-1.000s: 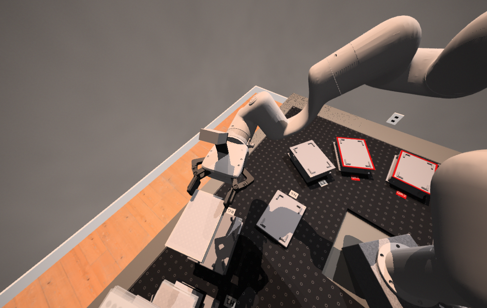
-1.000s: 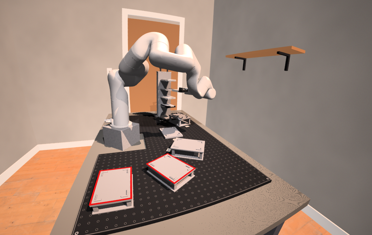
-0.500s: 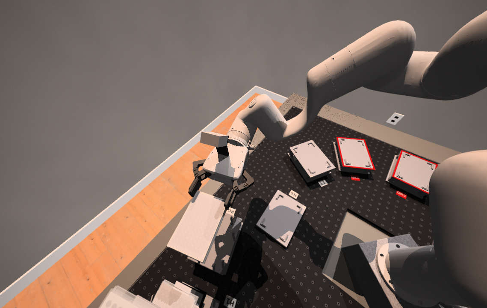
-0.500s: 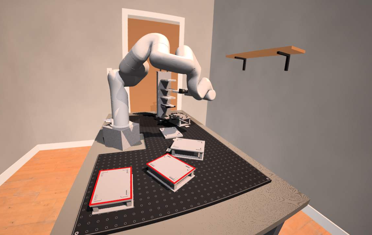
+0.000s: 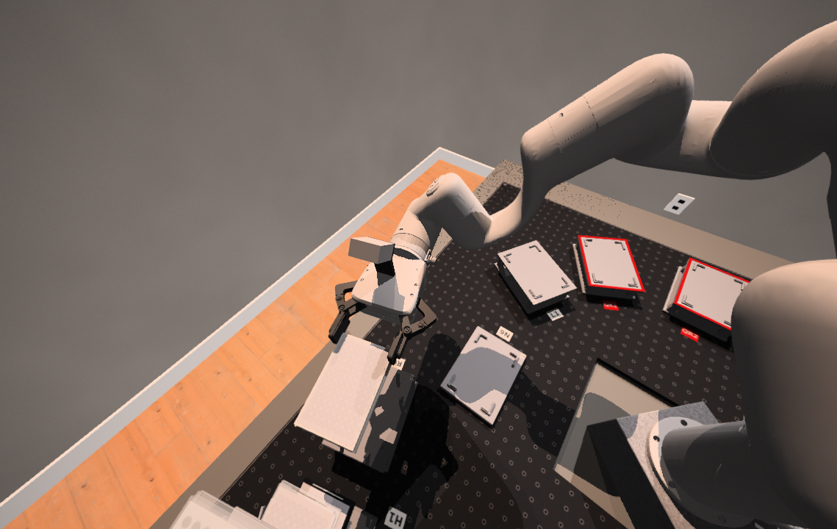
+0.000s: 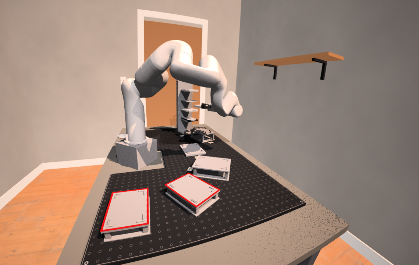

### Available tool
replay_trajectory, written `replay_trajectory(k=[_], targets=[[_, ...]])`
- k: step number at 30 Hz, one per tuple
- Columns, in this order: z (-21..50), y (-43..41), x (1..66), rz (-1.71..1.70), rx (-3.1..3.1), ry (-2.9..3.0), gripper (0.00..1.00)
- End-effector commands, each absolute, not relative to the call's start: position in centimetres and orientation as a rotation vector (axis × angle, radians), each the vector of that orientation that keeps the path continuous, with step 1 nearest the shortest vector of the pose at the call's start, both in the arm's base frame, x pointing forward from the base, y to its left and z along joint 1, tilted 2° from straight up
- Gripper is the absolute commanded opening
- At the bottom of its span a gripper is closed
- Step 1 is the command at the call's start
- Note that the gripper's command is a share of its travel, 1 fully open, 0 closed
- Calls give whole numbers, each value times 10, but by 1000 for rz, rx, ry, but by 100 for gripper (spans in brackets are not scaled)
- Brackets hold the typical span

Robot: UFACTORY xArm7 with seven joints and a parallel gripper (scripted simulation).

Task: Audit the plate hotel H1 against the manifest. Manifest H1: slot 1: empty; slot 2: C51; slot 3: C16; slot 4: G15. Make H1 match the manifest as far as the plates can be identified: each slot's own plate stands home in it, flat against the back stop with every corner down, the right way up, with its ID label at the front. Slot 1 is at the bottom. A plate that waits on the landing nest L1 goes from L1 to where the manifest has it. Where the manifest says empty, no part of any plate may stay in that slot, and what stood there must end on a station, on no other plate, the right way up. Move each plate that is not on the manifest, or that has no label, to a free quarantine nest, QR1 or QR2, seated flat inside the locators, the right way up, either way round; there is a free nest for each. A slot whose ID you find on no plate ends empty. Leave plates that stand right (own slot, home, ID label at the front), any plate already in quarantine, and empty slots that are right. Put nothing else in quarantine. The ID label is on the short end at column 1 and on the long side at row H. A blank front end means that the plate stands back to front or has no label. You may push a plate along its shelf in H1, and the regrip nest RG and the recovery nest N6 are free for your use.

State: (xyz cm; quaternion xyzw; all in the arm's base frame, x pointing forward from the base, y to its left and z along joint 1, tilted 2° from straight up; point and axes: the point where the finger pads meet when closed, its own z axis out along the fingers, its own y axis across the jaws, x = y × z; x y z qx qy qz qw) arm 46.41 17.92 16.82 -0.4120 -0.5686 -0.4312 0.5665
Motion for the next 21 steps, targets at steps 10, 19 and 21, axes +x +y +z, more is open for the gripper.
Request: replay_trajectory(k=[10,19,21], targets=[[152,180,465,-1016,-967,-1340,0],[137,180,465,-1016,-967,-1340,0],[134,180,465,-1016,-967,-1340,0]])
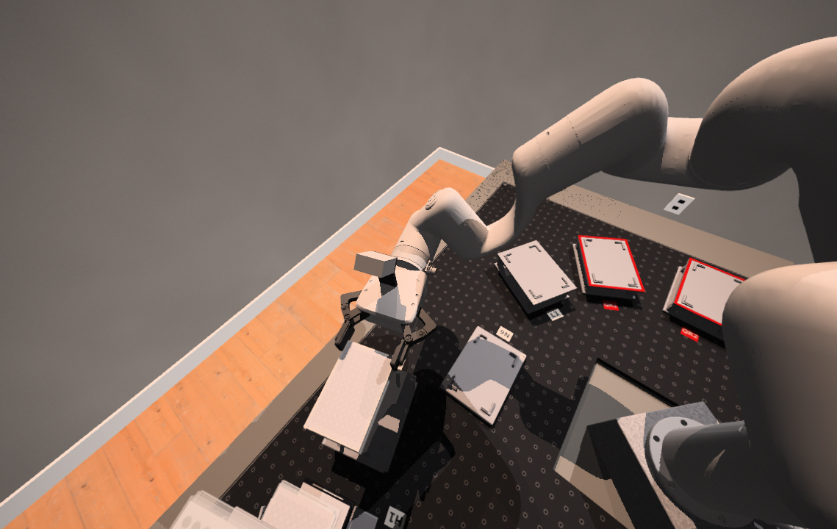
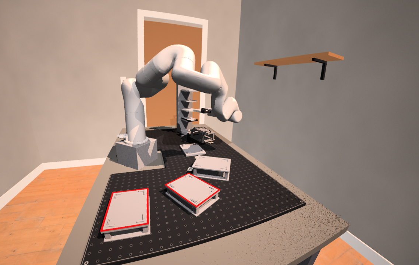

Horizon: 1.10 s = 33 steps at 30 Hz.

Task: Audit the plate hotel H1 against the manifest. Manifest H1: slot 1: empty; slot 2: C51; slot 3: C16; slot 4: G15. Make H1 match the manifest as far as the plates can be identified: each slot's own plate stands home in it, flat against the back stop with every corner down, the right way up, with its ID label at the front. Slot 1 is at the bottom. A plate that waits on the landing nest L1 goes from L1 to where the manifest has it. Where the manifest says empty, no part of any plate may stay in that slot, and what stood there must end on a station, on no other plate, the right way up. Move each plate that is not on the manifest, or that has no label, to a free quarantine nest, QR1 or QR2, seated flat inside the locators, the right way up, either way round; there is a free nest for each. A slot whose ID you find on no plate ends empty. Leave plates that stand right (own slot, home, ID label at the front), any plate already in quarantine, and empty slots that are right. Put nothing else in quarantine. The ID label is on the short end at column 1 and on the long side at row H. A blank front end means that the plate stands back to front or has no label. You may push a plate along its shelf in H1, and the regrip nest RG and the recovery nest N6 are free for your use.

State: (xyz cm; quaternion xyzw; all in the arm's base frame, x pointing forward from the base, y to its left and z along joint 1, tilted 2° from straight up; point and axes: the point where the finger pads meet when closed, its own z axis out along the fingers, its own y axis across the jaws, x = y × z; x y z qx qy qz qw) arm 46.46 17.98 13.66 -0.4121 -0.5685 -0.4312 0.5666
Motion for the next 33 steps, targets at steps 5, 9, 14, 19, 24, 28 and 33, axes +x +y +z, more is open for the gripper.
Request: replay_trajectory(k=[5,9,14,19,24,28,33], targets=[[129,180,466,-1016,-967,-1340,0],[122,180,466,-1016,-967,-1340,0],[114,181,466,-1016,-967,-1339,0],[105,181,466,-1016,-967,-1339,0],[100,181,466,-1016,-967,-1339,0],[94,181,466,-1016,-967,-1339,0],[85,181,467,-1016,-967,-1339,0]])
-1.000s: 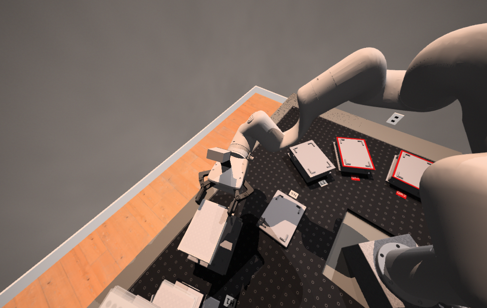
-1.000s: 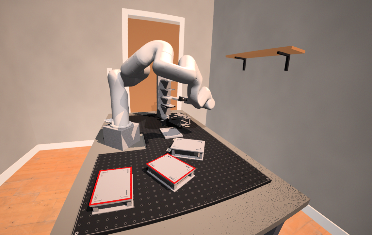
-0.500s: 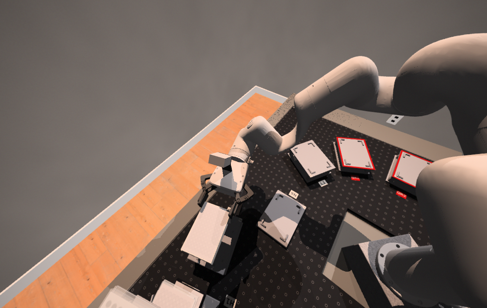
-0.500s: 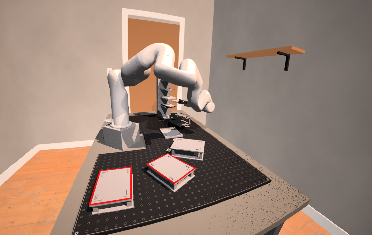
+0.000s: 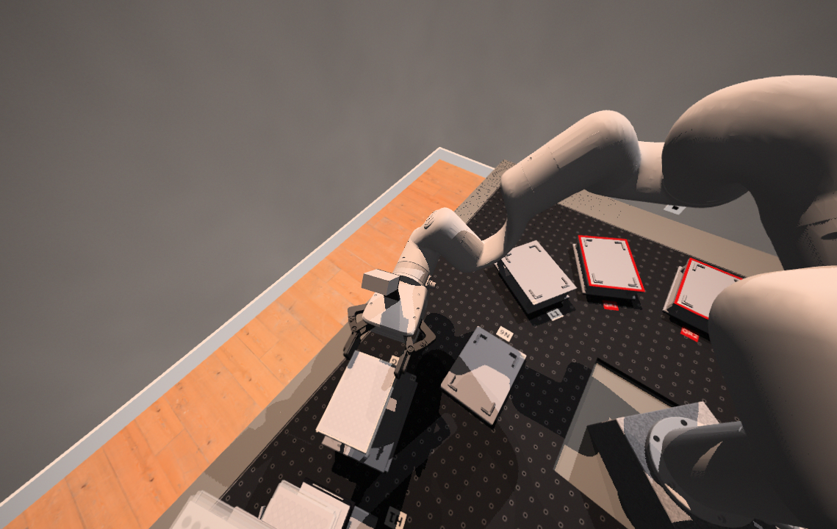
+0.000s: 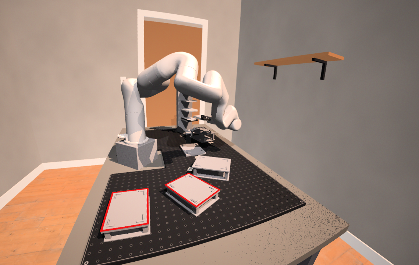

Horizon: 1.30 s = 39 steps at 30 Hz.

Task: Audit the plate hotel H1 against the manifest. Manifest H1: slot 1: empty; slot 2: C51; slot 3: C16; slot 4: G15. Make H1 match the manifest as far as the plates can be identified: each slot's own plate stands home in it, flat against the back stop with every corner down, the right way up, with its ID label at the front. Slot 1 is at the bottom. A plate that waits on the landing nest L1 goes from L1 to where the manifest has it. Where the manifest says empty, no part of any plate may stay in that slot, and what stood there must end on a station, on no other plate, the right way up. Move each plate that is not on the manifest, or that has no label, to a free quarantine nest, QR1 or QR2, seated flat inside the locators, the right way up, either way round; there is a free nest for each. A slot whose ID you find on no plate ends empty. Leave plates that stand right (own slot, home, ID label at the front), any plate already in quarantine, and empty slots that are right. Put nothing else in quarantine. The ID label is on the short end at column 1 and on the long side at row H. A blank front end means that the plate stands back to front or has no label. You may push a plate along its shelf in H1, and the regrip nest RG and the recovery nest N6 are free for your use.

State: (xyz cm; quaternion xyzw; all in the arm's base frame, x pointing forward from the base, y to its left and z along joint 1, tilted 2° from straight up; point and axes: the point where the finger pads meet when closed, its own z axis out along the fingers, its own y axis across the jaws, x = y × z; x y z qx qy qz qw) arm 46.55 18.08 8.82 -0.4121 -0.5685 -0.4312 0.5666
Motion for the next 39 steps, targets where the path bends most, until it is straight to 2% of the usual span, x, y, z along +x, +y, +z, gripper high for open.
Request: replay_trajectory(k=[1,39], targets=[[84,181,467,-1016,-967,-1339,0],[29,182,468,-1016,-967,-1339,0]])
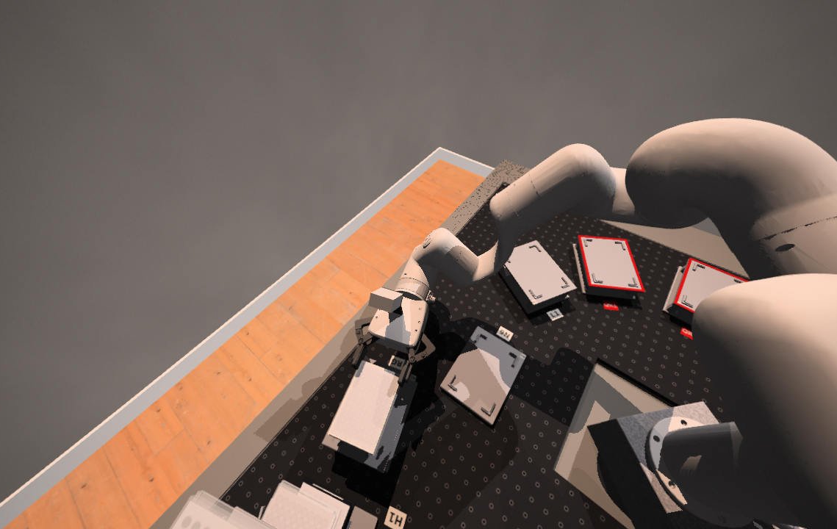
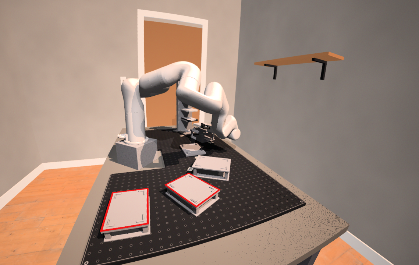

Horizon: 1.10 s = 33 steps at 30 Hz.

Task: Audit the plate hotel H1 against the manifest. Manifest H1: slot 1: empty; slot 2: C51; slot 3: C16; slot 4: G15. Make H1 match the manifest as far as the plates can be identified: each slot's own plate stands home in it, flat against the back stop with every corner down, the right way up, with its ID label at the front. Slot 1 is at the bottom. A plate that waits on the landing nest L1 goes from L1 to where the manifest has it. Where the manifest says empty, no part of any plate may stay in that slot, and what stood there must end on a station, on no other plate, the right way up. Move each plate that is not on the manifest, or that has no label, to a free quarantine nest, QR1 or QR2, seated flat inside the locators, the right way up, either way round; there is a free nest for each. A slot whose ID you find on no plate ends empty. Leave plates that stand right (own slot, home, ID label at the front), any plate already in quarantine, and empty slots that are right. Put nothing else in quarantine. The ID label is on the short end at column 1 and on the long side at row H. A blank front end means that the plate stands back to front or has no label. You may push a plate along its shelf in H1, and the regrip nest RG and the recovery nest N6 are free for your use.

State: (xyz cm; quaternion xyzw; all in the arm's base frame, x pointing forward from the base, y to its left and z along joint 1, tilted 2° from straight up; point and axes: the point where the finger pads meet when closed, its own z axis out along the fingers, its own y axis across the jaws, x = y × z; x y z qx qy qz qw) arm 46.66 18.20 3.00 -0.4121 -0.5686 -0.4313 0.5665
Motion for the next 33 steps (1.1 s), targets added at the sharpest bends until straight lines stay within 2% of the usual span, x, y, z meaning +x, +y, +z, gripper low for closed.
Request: replay_trajectory(k=[1,33], targets=[[29,182,468,-1016,-967,-1339,0],[11,182,468,-1016,-967,-1339,0]])
